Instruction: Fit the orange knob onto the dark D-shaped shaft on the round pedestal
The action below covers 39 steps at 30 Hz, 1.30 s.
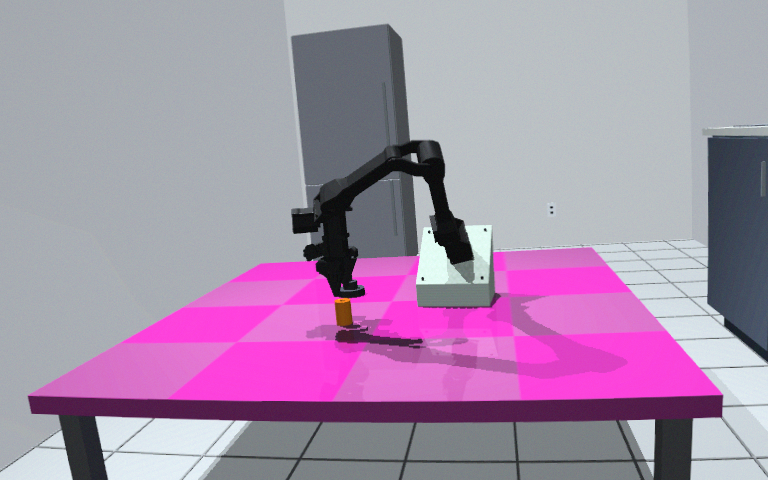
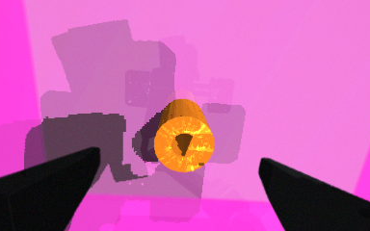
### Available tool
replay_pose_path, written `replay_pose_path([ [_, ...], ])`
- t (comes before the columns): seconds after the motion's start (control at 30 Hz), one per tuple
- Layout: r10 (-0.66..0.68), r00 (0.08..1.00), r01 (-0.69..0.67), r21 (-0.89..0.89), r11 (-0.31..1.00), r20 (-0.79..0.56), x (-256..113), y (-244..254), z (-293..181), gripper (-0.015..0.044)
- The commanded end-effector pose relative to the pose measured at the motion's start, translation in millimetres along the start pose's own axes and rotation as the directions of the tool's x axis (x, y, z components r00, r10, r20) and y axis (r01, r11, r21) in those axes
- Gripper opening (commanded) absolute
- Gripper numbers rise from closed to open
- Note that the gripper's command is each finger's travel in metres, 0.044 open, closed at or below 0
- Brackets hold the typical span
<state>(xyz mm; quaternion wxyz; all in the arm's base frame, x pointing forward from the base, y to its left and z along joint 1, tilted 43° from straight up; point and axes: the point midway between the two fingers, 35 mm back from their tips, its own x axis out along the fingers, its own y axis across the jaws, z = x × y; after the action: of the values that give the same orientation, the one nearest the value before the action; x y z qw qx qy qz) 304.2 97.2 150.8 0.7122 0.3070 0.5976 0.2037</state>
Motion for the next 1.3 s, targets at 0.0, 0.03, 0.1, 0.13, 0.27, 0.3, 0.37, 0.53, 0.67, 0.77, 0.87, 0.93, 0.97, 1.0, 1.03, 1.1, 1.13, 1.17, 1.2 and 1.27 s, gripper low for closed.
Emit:
replay_pose_path([
  [0.0,-0.004,1.0,0.004,0.007,1.0,-0.005,7,-2,-1,0.044],
  [0.03,-0.004,1.0,0.004,0.007,1.0,-0.005,8,-2,-1,0.044],
  [0.1,-0.005,1.0,0.005,0.007,1.0,-0.005,10,-2,-1,0.044],
  [0.13,-0.005,1.0,0.005,0.007,1.0,-0.005,12,-2,0,0.044],
  [0.27,-0.005,1.0,0.005,0.007,1.0,-0.005,18,-3,0,0.044],
  [0.3,-0.005,1.0,0.005,0.007,1.0,-0.005,20,-3,0,0.044],
  [0.37,-0.005,1.0,0.005,0.007,1.0,-0.005,23,-3,0,0.044],
  [0.53,-0.005,1.0,0.005,0.007,1.0,-0.005,31,-3,1,0.044],
  [0.67,-0.005,1.0,0.005,0.007,1.0,-0.005,38,-3,1,0.044],
  [0.77,-0.005,1.0,0.005,0.007,1.0,-0.005,43,-3,1,0.044],
  [0.87,-0.005,1.0,0.005,0.007,1.0,-0.005,47,-3,1,0.044],
  [0.93,-0.004,1.0,0.004,0.007,1.0,-0.005,51,-3,1,0.044],
  [0.97,-0.004,1.0,0.004,0.007,1.0,-0.005,52,-3,0,0.044],
  [1.0,-0.004,1.0,0.004,0.007,1.0,-0.005,54,-3,0,0.044],
  [1.03,-0.004,1.0,0.004,0.007,1.0,-0.005,55,-3,0,0.044],
  [1.1,-0.003,1.0,0.003,0.006,1.0,-0.005,58,-2,0,0.044],
  [1.13,-0.003,1.0,0.003,0.006,1.0,-0.005,60,-2,0,0.044],
  [1.17,-0.003,1.0,0.003,0.006,1.0,-0.005,62,-2,0,0.044],
  [1.2,-0.003,1.0,0.003,0.006,1.0,-0.005,63,-2,-1,0.044],
  [1.27,-0.002,1.0,0.002,0.006,1.0,-0.005,66,-2,-1,0.044],
])
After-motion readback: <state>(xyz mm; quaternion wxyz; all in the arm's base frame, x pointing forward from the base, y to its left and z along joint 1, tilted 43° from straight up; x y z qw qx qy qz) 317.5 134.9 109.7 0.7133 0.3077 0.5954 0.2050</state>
